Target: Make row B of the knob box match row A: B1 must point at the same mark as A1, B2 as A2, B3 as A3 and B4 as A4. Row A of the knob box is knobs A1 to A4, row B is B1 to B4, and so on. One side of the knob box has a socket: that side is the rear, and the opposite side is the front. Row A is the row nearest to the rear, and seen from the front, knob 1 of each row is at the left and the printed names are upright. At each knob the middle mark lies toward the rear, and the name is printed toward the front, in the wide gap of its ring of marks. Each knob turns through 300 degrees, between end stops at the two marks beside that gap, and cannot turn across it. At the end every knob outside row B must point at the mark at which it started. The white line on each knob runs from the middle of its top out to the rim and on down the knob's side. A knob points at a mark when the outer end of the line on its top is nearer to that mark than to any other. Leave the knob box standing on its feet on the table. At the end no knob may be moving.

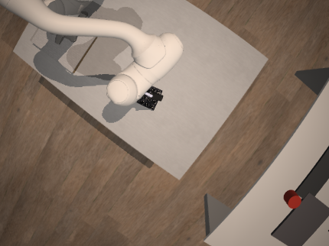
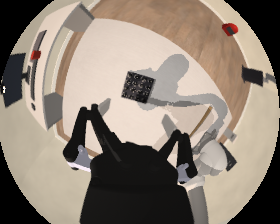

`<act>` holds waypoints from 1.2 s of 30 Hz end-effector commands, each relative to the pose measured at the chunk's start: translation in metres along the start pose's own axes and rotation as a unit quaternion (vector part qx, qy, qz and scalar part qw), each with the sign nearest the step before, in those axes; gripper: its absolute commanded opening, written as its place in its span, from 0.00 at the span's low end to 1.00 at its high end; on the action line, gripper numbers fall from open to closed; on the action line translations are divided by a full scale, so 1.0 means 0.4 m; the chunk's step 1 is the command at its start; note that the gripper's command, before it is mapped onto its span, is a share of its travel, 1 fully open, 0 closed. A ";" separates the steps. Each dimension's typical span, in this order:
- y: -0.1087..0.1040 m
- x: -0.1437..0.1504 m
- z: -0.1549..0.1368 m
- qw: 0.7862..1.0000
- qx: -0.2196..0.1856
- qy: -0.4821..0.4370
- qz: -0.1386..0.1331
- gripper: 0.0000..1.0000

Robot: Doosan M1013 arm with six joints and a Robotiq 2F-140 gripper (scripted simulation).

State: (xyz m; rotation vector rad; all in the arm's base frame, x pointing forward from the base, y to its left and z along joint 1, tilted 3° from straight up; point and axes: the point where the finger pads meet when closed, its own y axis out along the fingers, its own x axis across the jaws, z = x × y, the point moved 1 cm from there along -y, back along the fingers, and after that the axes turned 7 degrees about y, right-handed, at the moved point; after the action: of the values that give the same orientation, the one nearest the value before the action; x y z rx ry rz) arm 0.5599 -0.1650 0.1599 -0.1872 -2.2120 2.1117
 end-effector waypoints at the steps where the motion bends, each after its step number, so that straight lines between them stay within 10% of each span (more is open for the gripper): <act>1: -0.019 0.000 0.000 1.000 0.000 0.000 0.000 1.00; 36: -0.086 0.000 0.000 1.000 0.000 0.000 0.000 1.00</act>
State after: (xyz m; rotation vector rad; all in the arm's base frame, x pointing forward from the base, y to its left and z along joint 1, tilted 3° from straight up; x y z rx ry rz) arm 0.5587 -0.1666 0.1939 -0.1868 -2.2118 2.1116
